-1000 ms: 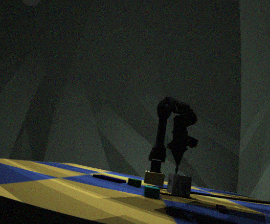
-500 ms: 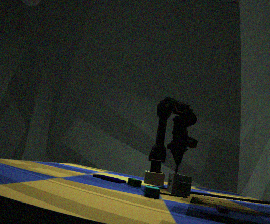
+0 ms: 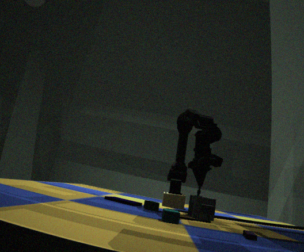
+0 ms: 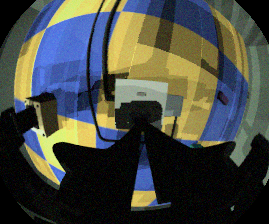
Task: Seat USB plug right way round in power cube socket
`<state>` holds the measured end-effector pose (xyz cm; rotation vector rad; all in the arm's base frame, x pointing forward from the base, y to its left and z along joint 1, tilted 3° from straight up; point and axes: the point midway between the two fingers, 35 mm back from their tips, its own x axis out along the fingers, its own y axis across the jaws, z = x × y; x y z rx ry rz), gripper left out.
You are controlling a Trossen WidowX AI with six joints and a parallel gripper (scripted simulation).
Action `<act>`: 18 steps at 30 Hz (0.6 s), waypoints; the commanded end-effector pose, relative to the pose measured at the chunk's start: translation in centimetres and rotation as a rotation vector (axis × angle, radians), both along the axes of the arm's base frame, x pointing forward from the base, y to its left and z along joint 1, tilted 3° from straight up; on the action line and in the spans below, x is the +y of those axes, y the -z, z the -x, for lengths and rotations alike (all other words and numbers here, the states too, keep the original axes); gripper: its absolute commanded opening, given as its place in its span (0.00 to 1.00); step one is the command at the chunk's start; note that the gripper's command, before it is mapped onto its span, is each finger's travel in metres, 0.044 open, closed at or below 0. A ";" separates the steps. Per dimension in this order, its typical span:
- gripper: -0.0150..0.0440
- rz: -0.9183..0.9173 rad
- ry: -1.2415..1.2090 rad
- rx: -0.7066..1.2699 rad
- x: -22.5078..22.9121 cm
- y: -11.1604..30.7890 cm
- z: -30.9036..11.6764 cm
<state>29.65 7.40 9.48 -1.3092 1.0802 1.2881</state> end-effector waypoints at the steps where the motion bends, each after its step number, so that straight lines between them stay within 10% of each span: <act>1: 0.25 -0.003 -0.007 0.001 0.0 0.1 0.0; 18: 0.25 -0.003 -0.007 0.001 0.0 0.3 0.0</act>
